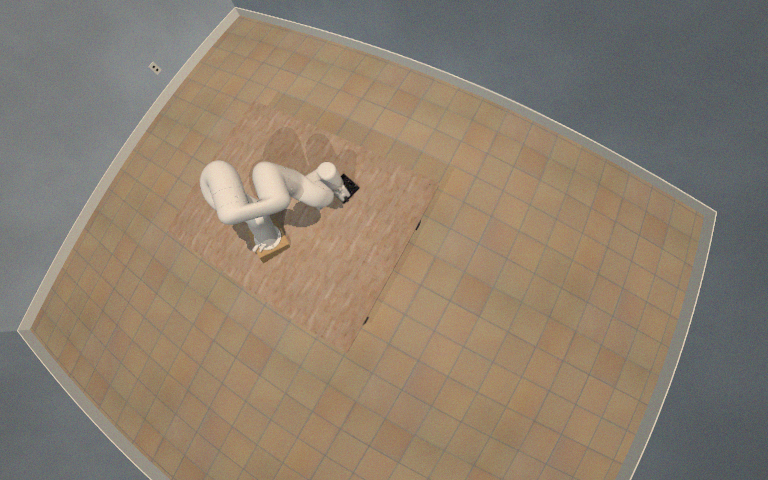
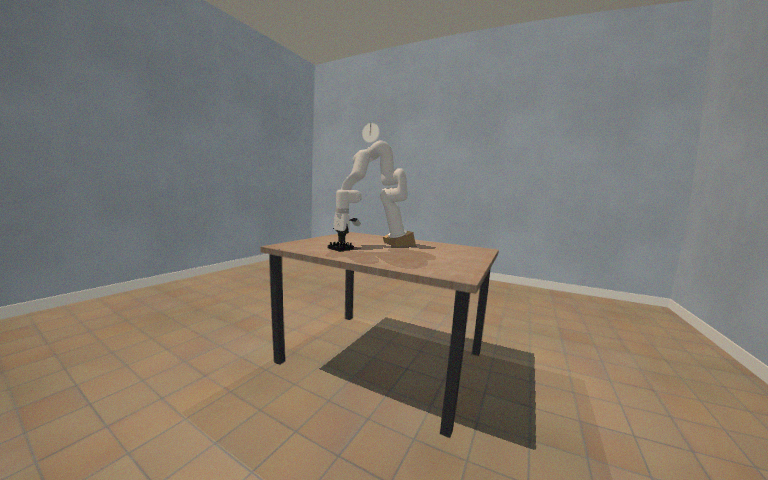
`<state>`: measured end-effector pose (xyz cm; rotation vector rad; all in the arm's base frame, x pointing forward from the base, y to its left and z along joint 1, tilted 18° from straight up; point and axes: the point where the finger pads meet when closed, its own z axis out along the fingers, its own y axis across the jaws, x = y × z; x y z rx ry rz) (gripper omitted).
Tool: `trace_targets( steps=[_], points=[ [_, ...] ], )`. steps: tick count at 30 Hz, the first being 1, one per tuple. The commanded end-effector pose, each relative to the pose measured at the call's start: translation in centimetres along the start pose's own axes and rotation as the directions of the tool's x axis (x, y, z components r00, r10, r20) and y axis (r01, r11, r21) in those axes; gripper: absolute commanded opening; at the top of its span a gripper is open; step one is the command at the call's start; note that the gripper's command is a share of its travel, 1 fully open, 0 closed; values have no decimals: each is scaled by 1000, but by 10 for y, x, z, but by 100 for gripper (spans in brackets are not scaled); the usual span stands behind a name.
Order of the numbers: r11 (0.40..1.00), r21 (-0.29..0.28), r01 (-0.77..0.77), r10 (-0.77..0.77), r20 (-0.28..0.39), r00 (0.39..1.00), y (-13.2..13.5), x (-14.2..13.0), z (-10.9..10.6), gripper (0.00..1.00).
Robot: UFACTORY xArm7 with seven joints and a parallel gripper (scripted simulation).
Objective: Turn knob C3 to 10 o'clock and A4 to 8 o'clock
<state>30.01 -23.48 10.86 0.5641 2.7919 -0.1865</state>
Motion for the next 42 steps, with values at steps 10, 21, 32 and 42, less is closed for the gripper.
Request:
trace_targets(
  steps=[10, 21, 32, 42],
  points=[
    [1000, 0, 0, 0, 3, 1000, 0, -1, -1, 8],
    [1000, 0, 0, 0, 3, 1000, 0, -1, -1, 8],
    [1000, 0, 1, -1, 3, 1000, 0, -1, -1, 8],
    [1000, 0, 24, -24, 3, 1000, 0, -1, -1, 8]
  ],
)
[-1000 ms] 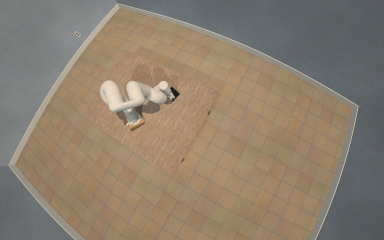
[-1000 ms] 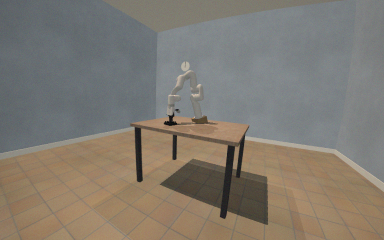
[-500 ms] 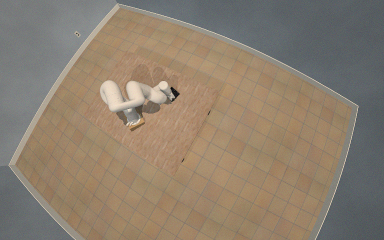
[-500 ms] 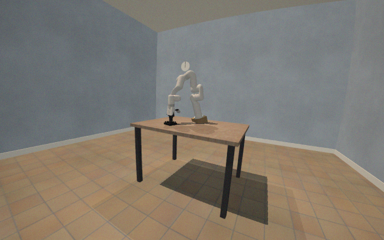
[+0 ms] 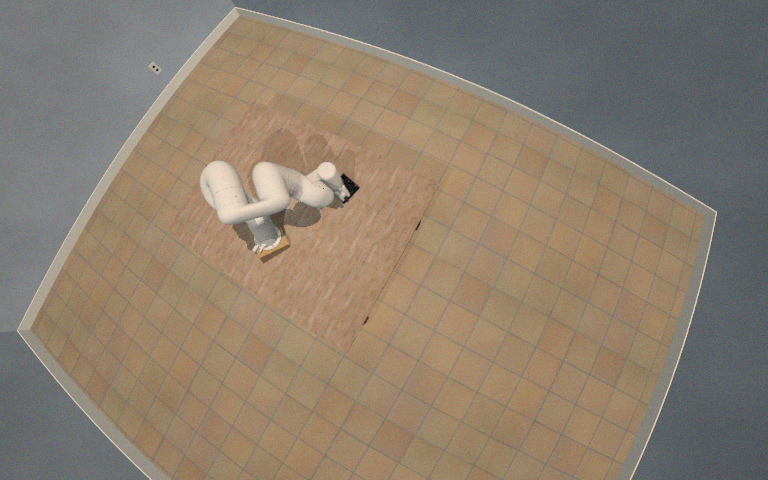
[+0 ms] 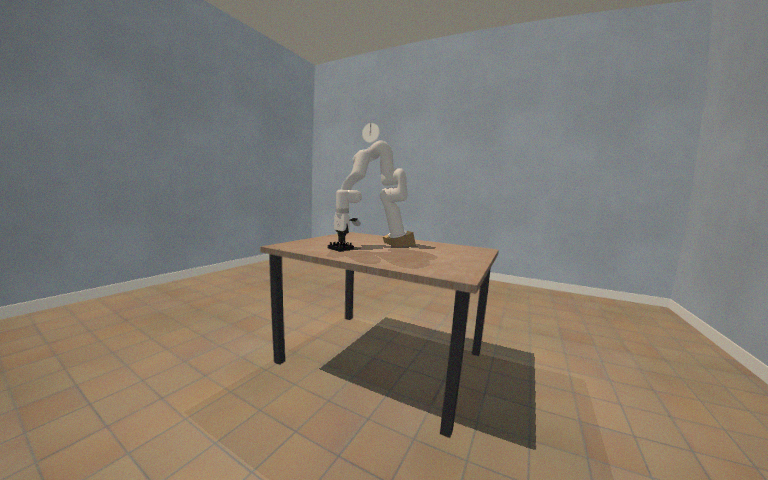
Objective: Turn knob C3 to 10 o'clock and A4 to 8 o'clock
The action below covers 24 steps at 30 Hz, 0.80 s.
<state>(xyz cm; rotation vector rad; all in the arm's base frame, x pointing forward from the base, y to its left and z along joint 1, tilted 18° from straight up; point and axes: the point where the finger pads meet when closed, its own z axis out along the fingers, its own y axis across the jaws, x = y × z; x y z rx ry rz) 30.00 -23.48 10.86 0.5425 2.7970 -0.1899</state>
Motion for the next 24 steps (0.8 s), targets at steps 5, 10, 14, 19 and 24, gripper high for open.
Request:
trace_targets(
  steps=[5, 10, 14, 19, 24],
  points=[
    [999, 0, 33, -33, 3, 999, 0, -1, -1, 8],
    [997, 1, 79, -79, 3, 997, 0, -1, -1, 8],
    [992, 1, 129, -129, 3, 992, 0, -1, -1, 8],
    [985, 1, 173, -173, 3, 985, 0, -1, -1, 8],
    [966, 1, 259, -259, 2, 966, 0, -1, -1, 8]
  ],
)
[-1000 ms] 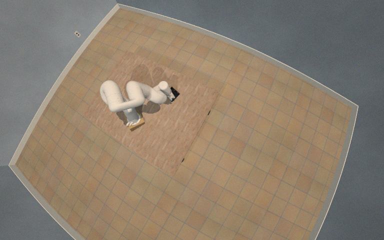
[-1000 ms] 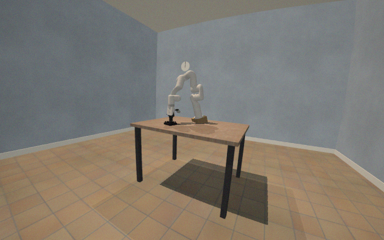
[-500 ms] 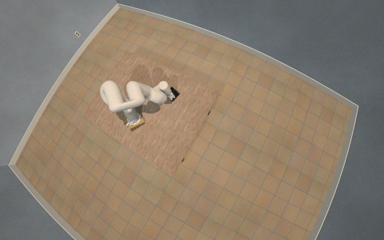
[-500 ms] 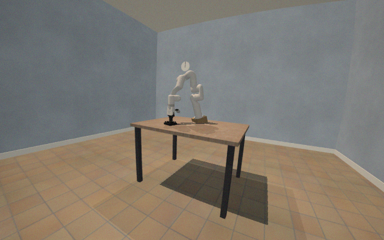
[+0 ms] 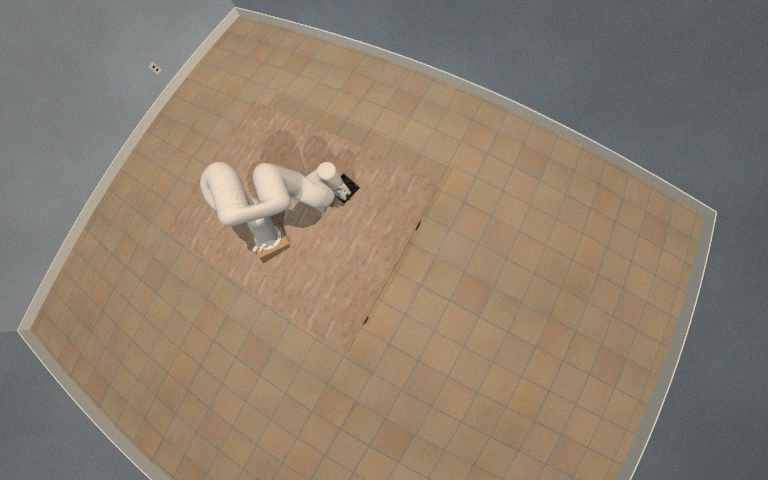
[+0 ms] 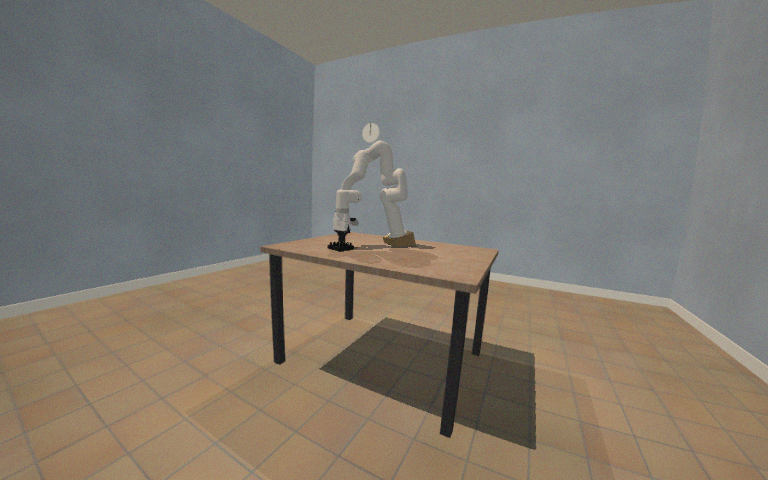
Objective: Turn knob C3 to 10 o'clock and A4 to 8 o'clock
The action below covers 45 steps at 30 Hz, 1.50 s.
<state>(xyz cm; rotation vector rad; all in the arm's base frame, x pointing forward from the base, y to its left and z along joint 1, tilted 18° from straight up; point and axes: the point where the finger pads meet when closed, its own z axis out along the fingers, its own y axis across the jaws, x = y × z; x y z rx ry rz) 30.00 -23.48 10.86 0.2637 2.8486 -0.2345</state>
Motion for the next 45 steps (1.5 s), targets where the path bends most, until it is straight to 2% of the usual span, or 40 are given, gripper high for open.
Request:
trace_targets(
  steps=[1, 9, 11, 18, 26, 28, 43, 45],
  points=[
    [997, -2, 83, -83, 3, 997, -1, -1, -1, 8],
    [967, -1, 257, -257, 3, 967, -1, -1, -1, 8],
    [967, -1, 257, -257, 3, 967, -1, -1, -1, 8],
    [906, -1, 423, -423, 3, 906, -1, -1, -1, 8],
    [795, 0, 606, -606, 3, 795, -1, -1, -1, 8],
    [795, 0, 606, -606, 3, 795, -1, -1, -1, 8],
    [512, 1, 859, -859, 3, 512, -1, -1, -1, 8],
    [512, 1, 859, -859, 3, 512, -1, -1, -1, 8]
  ],
)
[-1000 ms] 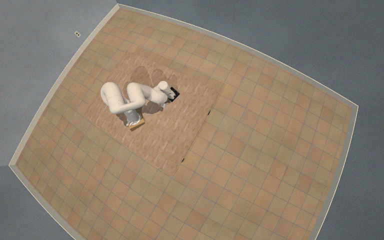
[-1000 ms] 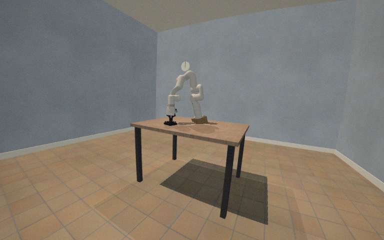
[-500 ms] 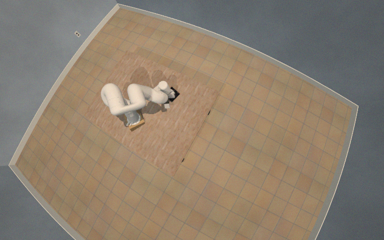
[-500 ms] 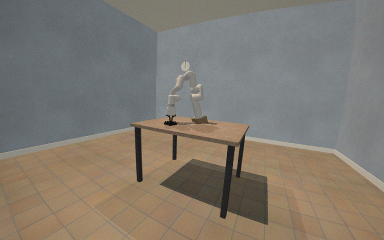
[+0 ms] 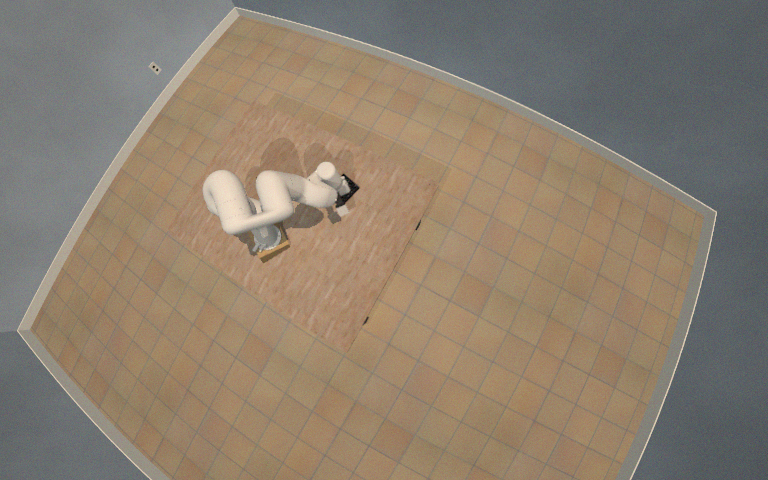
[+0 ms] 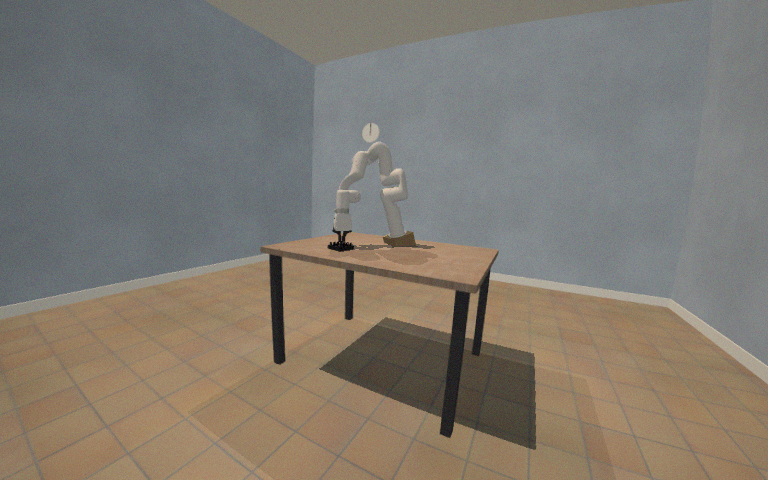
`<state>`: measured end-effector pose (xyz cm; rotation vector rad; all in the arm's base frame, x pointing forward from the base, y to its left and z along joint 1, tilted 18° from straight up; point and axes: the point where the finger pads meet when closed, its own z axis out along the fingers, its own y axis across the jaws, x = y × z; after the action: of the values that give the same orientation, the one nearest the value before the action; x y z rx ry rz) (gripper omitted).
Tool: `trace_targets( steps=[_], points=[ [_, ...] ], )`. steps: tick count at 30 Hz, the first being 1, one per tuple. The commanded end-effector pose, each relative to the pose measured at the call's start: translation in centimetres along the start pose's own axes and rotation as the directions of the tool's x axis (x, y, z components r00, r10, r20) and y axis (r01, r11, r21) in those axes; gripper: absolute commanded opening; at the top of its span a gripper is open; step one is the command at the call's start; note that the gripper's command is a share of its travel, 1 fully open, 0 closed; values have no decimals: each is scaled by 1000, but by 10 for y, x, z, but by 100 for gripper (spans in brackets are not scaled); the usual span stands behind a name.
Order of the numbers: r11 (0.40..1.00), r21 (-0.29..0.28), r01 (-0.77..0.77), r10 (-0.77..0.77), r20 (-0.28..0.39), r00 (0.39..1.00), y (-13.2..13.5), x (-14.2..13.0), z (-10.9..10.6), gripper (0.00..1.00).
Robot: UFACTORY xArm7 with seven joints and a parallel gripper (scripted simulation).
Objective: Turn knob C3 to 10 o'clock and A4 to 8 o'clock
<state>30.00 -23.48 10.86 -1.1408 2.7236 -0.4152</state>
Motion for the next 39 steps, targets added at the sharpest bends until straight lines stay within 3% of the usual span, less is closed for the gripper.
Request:
trace_targets(
  steps=[1, 15, 39],
  points=[
    [997, -4, 77, -77, 9, 997, -1, 0, -1, 8],
    [946, -2, 325, -325, 10, 946, -1, 0, -1, 8],
    [895, -1, 446, -446, 10, 895, -1, 0, -1, 8]
  ],
)
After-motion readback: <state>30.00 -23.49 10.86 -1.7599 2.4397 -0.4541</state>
